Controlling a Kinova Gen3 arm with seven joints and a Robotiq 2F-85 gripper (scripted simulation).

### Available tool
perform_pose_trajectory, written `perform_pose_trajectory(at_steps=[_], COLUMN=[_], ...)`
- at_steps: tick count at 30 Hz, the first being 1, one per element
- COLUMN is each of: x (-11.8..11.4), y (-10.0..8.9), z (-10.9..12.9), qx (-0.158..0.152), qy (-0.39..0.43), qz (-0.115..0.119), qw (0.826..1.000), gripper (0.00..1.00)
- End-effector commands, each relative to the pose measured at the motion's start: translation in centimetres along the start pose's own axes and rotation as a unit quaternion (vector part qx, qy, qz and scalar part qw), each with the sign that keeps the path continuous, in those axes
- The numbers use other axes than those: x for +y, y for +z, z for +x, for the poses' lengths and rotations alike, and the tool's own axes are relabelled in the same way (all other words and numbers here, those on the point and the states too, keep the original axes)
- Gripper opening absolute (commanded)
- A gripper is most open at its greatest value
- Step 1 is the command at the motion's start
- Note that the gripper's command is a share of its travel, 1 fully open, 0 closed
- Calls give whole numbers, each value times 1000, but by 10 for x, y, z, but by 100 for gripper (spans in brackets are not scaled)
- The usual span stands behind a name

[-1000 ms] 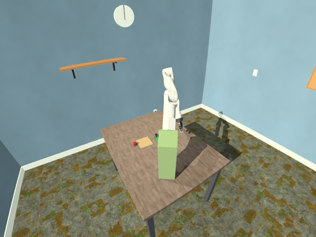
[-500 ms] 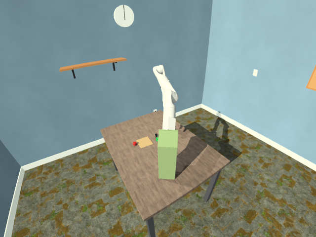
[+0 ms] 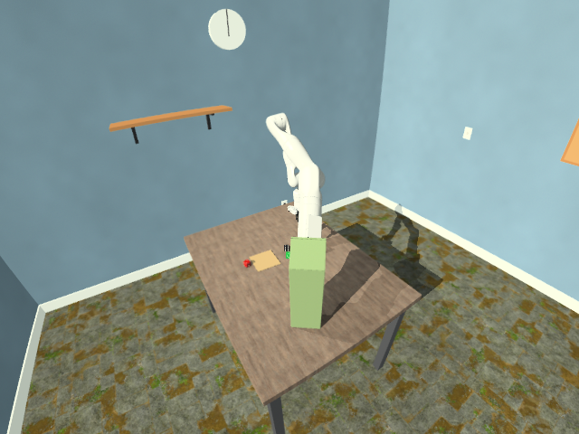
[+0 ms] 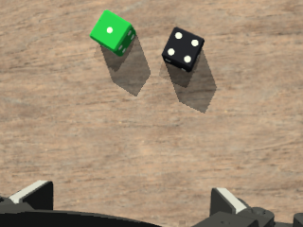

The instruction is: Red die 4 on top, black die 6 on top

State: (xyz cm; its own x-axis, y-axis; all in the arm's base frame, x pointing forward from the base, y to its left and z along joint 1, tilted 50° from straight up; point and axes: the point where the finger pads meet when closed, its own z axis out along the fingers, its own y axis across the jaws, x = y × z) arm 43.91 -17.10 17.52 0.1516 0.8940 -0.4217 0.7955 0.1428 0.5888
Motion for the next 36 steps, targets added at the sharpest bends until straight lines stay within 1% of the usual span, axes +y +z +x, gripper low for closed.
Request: perform_pose_trajectory(at_steps=[1,5,9,18,36], x=[7,13,16,18,18], y=[-12,-21,-27,-31,-31], z=[27,39,46,50,50], qx=[16,22,25,27,27], qy=[-32,-52,-65,-73,-73], qz=[-18,-39,-52,-60,-60], qw=[999,998,996,995,995], gripper=[100,100,100,100,100])
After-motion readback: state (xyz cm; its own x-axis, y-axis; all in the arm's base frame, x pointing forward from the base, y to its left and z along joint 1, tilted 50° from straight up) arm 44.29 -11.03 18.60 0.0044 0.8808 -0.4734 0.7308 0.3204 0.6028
